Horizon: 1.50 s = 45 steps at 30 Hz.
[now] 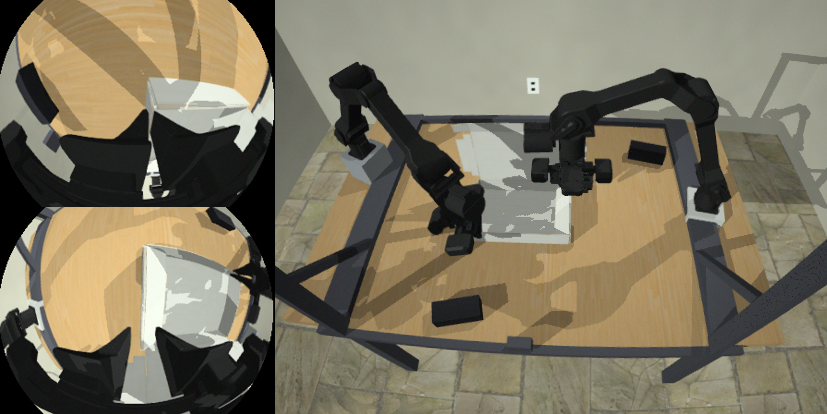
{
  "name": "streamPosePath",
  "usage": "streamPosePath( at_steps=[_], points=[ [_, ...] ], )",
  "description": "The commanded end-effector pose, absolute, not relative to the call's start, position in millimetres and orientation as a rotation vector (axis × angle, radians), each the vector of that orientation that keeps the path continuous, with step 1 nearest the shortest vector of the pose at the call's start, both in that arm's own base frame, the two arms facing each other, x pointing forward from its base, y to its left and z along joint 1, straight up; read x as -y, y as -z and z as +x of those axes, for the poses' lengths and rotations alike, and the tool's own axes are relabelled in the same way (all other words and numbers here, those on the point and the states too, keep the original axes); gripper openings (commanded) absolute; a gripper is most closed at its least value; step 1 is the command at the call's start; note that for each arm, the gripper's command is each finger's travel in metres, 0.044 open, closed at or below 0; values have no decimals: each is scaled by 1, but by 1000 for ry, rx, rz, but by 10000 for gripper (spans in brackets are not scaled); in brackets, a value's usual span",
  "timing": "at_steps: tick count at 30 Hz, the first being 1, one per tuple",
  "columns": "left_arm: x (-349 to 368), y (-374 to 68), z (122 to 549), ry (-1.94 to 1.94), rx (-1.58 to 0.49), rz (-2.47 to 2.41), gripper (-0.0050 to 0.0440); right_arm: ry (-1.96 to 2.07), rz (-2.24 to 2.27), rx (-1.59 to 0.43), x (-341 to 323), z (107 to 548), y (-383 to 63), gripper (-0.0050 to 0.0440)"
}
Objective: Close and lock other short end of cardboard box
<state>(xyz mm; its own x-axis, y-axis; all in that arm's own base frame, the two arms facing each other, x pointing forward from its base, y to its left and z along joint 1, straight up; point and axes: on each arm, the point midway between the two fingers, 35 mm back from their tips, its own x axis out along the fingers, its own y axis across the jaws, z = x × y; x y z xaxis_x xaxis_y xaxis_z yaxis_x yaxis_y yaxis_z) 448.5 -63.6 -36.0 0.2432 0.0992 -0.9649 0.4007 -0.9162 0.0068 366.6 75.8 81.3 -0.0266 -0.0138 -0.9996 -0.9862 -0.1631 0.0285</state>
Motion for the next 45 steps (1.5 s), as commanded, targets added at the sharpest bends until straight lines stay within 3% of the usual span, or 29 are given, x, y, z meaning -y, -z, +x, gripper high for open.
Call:
streamPosePath(
  at_steps=[1,3,5,12,13,22,27,45],
  points=[
    [66,23,454,1688,-449,2281,6,-1316,-1336,-1129,-76,365,-92,217],
    [66,23,454,1688,-449,2281,6,-1316,-1336,-1129,-76,365,-92,265],
    [66,23,454,1688,-449,2281,6,-1316,-1336,-1129,-76,365,-92,265],
    [66,23,454,1688,-449,2281,6,-1316,-1336,-1129,-75,365,-92,433],
    [66,23,454,1688,-449,2281,6,-1316,-1336,-1129,-75,365,-92,440],
    [66,23,454,1688,-449,2281,6,-1316,-1336,-1129,-75,365,-85,440],
    [66,23,454,1688,-449,2281,6,-1316,-1336,-1129,-75,365,-47,440],
    [66,23,454,1688,-449,2281,6,-1316,-1336,-1130,-75,365,-43,440]
  ],
)
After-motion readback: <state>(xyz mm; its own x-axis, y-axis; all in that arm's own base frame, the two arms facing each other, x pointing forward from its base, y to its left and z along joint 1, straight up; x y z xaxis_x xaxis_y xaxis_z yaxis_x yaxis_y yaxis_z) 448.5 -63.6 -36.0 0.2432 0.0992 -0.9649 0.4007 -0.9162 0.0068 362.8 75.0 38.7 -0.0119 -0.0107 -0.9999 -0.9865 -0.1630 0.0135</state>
